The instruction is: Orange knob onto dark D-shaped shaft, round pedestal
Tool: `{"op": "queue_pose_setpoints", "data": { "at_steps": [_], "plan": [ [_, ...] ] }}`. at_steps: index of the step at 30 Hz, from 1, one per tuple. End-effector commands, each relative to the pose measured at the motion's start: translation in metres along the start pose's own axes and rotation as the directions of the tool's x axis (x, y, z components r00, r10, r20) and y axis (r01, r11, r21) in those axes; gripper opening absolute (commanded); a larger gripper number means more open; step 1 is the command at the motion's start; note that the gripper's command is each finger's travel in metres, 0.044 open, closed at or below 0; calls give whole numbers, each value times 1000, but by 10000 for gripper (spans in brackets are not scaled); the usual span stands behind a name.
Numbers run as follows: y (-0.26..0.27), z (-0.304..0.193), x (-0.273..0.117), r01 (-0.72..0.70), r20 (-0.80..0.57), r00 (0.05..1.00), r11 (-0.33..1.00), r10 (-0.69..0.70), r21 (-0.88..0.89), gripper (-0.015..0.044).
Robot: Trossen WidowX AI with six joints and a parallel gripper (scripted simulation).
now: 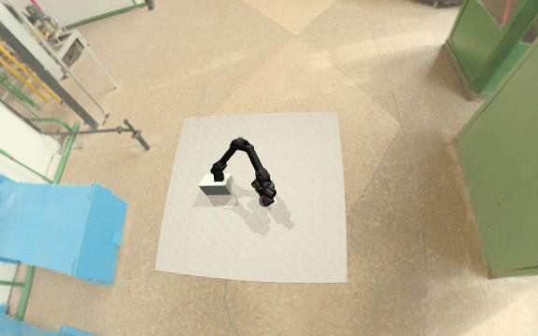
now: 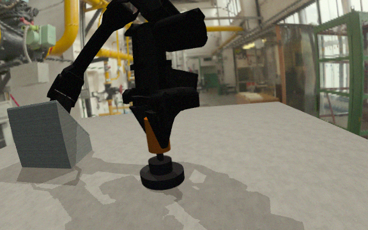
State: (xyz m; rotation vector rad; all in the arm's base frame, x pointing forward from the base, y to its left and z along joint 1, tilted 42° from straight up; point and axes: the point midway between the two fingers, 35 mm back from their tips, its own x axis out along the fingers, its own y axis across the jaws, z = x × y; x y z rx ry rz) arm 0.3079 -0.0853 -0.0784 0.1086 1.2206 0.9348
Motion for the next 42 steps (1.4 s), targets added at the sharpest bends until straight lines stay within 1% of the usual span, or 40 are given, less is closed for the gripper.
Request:
{"op": "queue_pose_setpoints", "data": {
  "at_steps": [1,30,32,37,42],
  "plan": [
    [-2,0,0,4,4,1000,1000,-4,5,0],
    [2,-3,-2,4,3,1000,1000,-4,5,0],
    [2,-3,-2,4,3,1000,1000,-4,-21,0],
    [1,-2,-4,5,3,1000,981,-4,-193,0],
    [-1,0,-4,5,3,1000,979,-4,-203,0]
  ]
}}
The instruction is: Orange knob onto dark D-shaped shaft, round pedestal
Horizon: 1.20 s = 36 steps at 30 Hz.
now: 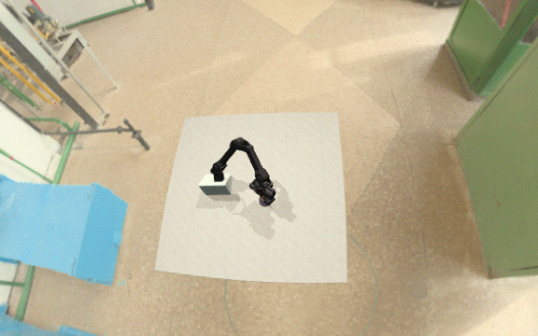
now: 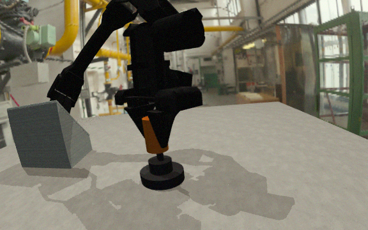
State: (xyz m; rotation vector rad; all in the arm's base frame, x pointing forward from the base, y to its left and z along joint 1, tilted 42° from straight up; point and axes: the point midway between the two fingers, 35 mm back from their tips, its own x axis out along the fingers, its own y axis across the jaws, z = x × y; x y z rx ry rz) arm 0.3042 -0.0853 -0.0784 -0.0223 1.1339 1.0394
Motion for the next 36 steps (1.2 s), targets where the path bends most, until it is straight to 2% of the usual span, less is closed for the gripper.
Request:
{"op": "queue_pose_setpoints", "data": {
  "at_steps": [1,36],
  "plan": [
    [-4,3,-3,10,0,1000,999,-10,-34,0],
    [-1,-2,4,10,0,1000,999,-10,-53,0]
  ]
}}
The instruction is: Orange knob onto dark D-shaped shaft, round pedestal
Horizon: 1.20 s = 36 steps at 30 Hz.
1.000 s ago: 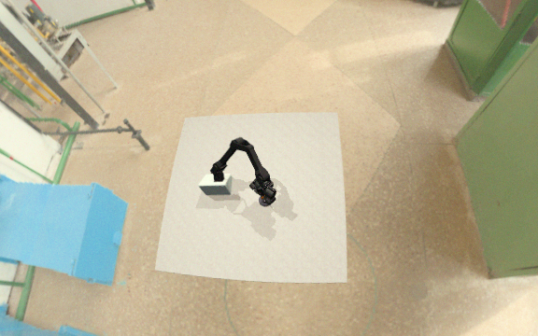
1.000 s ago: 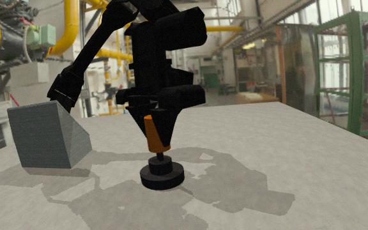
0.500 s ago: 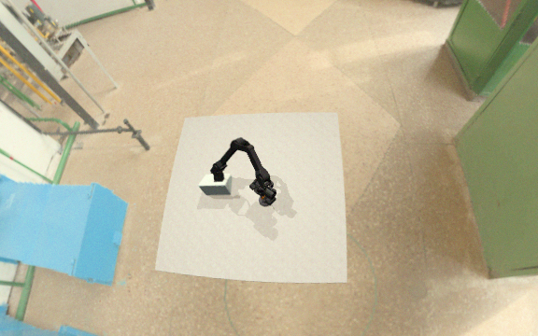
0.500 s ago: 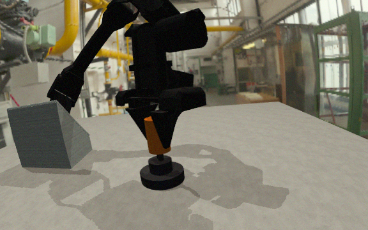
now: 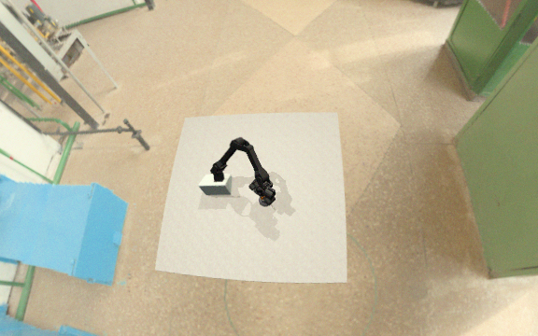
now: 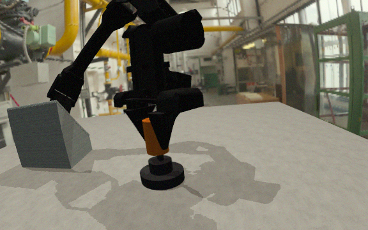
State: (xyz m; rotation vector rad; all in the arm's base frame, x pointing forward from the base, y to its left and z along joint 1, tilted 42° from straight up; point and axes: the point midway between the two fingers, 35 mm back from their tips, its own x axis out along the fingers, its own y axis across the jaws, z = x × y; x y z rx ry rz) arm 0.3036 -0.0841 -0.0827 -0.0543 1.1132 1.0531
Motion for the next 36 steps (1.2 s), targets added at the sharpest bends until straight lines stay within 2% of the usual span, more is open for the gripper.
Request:
{"op": "queue_pose_setpoints", "data": {
  "at_steps": [1,29,36],
  "plan": [
    [0,0,0,3,-2,1000,1000,-3,-26,0],
    [-1,2,15,0,-9,1000,999,0,-34,0],
    [-1,2,15,0,-9,1000,999,0,-34,184]
  ]
}}
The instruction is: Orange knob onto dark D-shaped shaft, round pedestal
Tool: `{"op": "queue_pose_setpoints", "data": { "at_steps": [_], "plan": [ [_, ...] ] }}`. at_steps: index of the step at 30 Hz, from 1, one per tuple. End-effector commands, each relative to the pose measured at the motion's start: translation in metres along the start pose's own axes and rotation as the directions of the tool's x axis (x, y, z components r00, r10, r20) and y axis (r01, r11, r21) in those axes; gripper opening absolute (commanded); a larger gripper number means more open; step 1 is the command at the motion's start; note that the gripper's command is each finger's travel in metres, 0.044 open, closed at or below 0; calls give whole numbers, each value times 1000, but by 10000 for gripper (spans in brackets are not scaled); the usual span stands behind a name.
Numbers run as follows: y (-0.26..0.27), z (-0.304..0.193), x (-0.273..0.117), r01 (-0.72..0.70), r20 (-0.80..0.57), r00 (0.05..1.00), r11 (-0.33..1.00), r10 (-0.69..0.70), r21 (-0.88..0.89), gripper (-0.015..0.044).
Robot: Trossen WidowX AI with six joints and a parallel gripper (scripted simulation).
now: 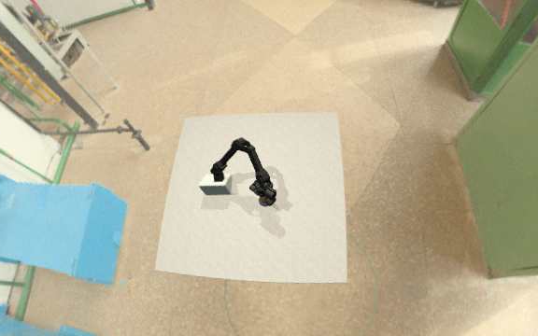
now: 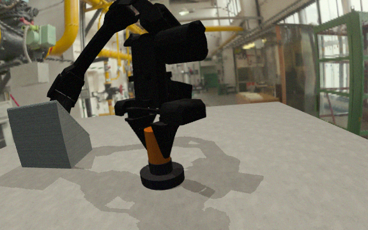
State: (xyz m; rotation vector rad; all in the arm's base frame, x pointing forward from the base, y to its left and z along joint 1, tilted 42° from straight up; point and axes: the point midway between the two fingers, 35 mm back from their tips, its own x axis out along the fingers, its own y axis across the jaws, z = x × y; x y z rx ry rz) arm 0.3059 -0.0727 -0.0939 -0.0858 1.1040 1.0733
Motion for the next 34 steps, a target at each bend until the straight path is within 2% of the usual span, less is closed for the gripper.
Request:
{"op": "queue_pose_setpoints", "data": {
  "at_steps": [1,10,19,25,34],
  "plan": [
    [0,0,-1,1,0,1000,1000,-1,0,210],
    [0,0,-1,1,0,1000,1000,-1,0,440],
    [-1,0,-4,1,0,1000,1000,-1,0,440],
    [-1,-1,-94,3,-4,1000,1000,-3,1,440],
    [-3,-3,-97,3,-4,1000,1000,-3,1,440]
  ]
}}
